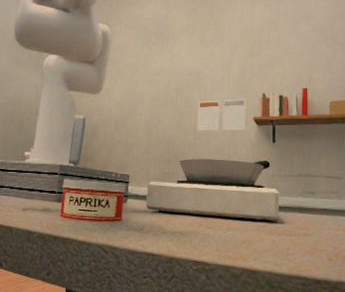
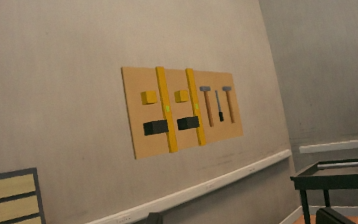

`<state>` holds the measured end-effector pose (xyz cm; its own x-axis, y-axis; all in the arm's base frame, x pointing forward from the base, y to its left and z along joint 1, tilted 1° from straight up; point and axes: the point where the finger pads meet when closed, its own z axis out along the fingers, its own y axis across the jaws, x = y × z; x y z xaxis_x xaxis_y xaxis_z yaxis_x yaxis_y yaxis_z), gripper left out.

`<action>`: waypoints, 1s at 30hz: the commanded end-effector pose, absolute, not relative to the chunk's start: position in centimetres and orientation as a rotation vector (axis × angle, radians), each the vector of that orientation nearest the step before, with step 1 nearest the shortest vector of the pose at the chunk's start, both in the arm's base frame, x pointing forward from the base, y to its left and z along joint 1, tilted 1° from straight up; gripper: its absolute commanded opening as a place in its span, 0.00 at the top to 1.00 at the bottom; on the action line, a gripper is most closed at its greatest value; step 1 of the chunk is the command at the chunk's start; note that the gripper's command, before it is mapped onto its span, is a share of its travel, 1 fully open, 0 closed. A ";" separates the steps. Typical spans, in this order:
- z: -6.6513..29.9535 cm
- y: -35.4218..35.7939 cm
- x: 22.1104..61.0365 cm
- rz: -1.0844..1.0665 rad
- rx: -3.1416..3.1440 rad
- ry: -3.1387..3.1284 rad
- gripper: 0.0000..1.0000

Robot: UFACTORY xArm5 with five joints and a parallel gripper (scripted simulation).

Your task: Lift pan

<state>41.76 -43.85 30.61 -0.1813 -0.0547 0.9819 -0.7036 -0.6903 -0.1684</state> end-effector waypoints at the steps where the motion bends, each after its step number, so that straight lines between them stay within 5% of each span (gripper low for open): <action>1: 30.8 -43.9 41.8 1.926 1.635 -0.872 0.00; 30: 30.1 -42.9 44.3 1.881 1.748 -0.878 0.00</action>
<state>42.81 -43.46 30.32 -0.1539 -0.0792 0.9849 -0.6966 -0.6982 -0.1651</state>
